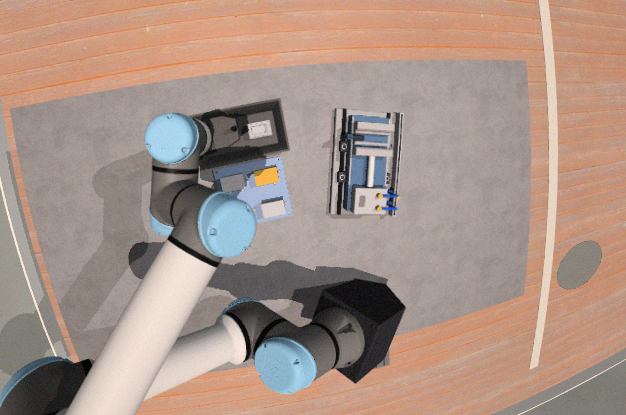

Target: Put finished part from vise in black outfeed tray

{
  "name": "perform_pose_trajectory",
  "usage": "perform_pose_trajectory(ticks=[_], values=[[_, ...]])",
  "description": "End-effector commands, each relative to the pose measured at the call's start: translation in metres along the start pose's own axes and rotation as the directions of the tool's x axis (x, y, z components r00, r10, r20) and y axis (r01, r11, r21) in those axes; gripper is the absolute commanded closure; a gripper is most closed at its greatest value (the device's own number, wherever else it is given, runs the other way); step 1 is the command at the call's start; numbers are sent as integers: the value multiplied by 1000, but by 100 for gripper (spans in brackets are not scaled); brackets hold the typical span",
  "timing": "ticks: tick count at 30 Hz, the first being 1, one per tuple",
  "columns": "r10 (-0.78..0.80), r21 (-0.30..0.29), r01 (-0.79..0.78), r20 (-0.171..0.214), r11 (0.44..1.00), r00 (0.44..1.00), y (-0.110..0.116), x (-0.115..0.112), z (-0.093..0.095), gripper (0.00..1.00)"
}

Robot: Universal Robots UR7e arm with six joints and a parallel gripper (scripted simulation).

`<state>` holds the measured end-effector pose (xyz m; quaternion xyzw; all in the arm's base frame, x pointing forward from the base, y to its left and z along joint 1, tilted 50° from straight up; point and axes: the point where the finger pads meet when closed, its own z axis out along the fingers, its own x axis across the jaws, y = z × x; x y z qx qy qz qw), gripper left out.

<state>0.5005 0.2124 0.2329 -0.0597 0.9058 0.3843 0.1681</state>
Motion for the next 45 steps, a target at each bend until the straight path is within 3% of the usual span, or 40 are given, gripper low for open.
perform_pose_trajectory(ticks=[1, 11, 12, 45], values=[[-1, 0, 1, 1, 1000, 1000, 0, 0, 0, 100], [-1, 0, 1, 1, 1000, 1000, 0, 0, 0, 100], [-1, 0, 1, 1, 1000, 1000, 0, 0, 0, 0], [-1, 0, 1, 1, 1000, 1000, 0, 0, 0, 0]])
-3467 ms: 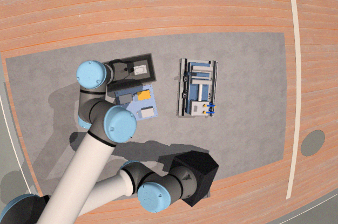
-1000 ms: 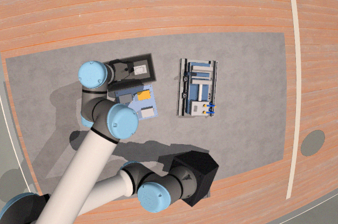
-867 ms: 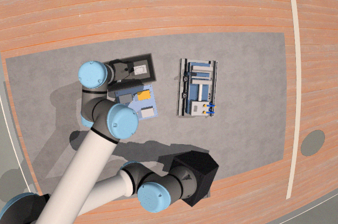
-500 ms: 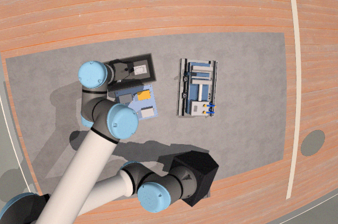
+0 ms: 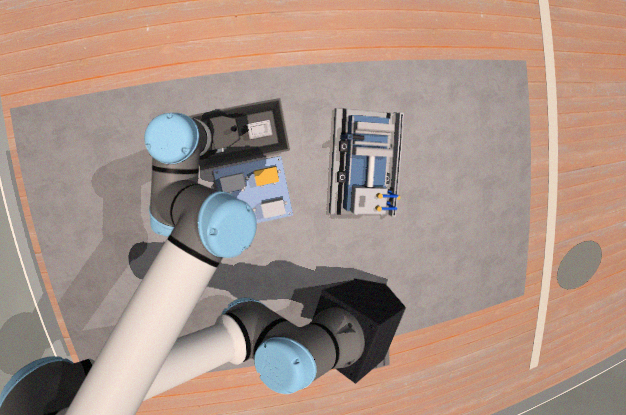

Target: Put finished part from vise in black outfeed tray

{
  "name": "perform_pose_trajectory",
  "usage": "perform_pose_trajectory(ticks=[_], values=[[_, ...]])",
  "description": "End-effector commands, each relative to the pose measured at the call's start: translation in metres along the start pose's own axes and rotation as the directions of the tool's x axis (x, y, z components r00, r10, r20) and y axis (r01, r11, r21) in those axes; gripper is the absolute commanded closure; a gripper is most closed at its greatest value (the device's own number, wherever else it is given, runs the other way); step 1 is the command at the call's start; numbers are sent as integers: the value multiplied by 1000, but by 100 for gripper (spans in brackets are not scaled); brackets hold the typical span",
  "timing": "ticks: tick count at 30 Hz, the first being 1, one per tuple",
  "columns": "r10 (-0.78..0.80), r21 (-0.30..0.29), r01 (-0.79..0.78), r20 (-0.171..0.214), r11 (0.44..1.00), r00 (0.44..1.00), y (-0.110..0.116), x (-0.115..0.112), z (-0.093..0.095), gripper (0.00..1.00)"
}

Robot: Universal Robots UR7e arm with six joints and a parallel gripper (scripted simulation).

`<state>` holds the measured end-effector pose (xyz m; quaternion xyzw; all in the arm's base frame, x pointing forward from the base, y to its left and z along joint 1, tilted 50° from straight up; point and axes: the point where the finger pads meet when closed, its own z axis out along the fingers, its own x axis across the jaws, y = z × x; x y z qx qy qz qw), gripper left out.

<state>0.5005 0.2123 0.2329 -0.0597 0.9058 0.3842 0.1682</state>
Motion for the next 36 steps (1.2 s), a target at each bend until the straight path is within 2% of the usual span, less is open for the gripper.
perform_pose_trajectory(ticks=[1, 11, 21, 23, 36], values=[[0, 0, 0, 1, 1000, 1000, 0, 0, 0, 0], [0, 0, 0, 1, 1000, 1000, 0, 0, -5, 0], [0, 0, 0, 1, 1000, 1000, 0, 0, -29, 0], [0, 0, 0, 1, 1000, 1000, 0, 0, -29, 0], [0, 0, 0, 1, 1000, 1000, 0, 0, -84, 0]])
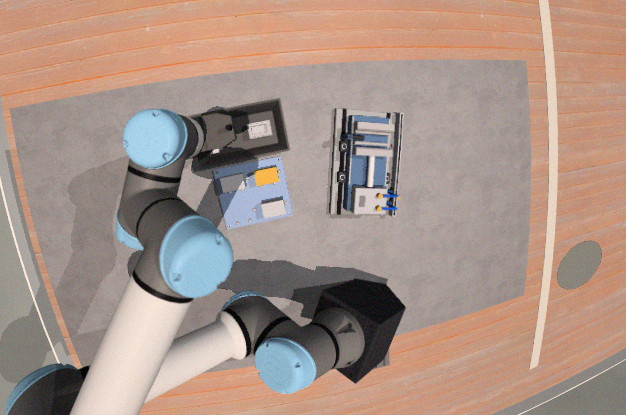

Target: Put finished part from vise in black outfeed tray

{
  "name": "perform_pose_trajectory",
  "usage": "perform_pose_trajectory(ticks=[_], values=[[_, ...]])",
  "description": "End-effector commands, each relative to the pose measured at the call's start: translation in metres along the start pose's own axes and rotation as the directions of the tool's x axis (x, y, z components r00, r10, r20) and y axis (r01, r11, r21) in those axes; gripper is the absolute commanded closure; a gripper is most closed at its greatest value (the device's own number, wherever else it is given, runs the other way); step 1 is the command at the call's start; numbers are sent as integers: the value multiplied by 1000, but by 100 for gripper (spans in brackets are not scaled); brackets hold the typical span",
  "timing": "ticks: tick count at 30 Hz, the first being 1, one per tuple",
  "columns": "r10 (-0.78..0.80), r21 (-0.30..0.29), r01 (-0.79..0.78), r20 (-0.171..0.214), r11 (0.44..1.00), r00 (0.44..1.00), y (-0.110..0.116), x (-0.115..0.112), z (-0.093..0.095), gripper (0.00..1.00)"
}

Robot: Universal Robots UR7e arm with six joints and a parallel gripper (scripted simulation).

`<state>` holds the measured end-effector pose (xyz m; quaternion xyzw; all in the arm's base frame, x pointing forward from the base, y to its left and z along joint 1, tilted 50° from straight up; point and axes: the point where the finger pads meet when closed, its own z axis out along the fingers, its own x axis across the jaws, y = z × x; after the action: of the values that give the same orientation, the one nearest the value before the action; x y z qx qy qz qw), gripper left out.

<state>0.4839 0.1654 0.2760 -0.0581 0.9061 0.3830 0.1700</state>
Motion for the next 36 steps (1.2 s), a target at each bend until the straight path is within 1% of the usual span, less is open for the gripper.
perform_pose_trajectory(ticks=[1, 2, 4, 11, 17, 24, 30, 31, 36], values=[[-2, -3, 2, -3, 1000, 1000, 0, 0, -22, 0], [-2, -3, 2, -3, 1000, 1000, 0, 0, -27, 0], [-2, -3, 2, -3, 1000, 1000, 0, 0, -27, 0], [-2, -3, 2, -3, 1000, 1000, 0, 0, -53, 0], [-2, -3, 2, -3, 1000, 1000, 0, 0, -69, 0], [-2, -3, 2, -3, 1000, 1000, 0, 0, -75, 0], [-2, -3, 2, -3, 1000, 1000, 0, 0, -76, 0], [-2, -3, 2, -3, 1000, 1000, 0, 0, -76, 100], [-2, -3, 2, -3, 1000, 1000, 0, 0, -76, 100]])
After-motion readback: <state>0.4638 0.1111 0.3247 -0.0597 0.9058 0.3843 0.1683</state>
